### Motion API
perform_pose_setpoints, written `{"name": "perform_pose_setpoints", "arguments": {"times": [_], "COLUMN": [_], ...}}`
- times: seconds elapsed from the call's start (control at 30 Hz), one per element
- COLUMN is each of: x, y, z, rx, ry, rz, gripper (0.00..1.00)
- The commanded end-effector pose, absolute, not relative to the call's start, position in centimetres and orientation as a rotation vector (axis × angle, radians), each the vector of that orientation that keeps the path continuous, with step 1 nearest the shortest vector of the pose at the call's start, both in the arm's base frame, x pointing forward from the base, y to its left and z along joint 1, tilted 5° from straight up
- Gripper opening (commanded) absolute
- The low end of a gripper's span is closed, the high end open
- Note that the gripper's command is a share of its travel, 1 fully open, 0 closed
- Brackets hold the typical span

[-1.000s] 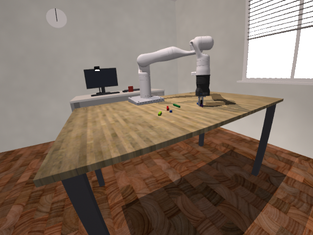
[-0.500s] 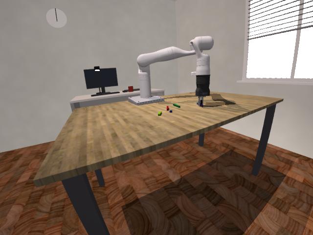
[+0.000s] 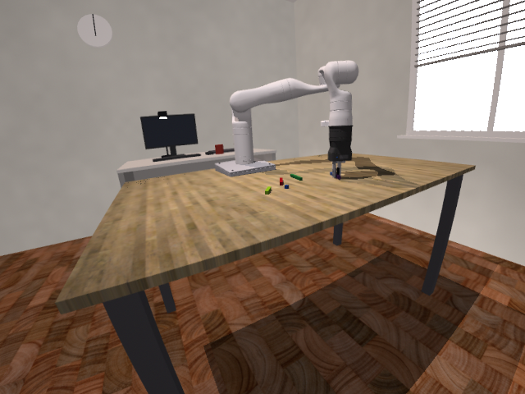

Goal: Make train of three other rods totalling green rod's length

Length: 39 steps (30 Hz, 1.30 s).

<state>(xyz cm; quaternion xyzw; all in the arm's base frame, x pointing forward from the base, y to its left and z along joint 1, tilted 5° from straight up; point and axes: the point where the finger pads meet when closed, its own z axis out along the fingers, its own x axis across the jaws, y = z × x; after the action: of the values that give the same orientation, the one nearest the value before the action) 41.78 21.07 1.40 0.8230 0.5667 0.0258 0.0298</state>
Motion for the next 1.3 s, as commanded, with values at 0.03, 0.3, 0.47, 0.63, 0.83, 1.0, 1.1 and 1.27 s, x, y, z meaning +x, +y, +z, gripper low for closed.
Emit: {"name": "perform_pose_setpoints", "arguments": {"times": [0.03, 0.3, 0.47, 0.63, 0.83, 1.0, 1.1, 1.27], "x": [41.8, 41.8, 41.8, 41.8, 41.8, 41.8, 41.7, 41.6], "y": [21.1, 21.1, 21.1, 21.1, 21.1, 21.1, 21.1, 21.2], "z": [1.5, 1.5, 1.5, 1.5, 1.5, 2.2, 2.9, 4.8], "rx": [2.538, 2.538, 2.538, 2.538, 2.538, 2.538, 2.538, 2.538], "ry": [1.747, 1.747, 1.747, 1.747, 1.747, 1.747, 1.747, 1.747], "rz": [0.082, 0.082, 0.082, 0.082, 0.082, 0.082, 0.082, 0.082], "gripper": [0.30, 0.42, 0.54, 0.54, 0.54, 0.54, 0.54, 0.54]}}
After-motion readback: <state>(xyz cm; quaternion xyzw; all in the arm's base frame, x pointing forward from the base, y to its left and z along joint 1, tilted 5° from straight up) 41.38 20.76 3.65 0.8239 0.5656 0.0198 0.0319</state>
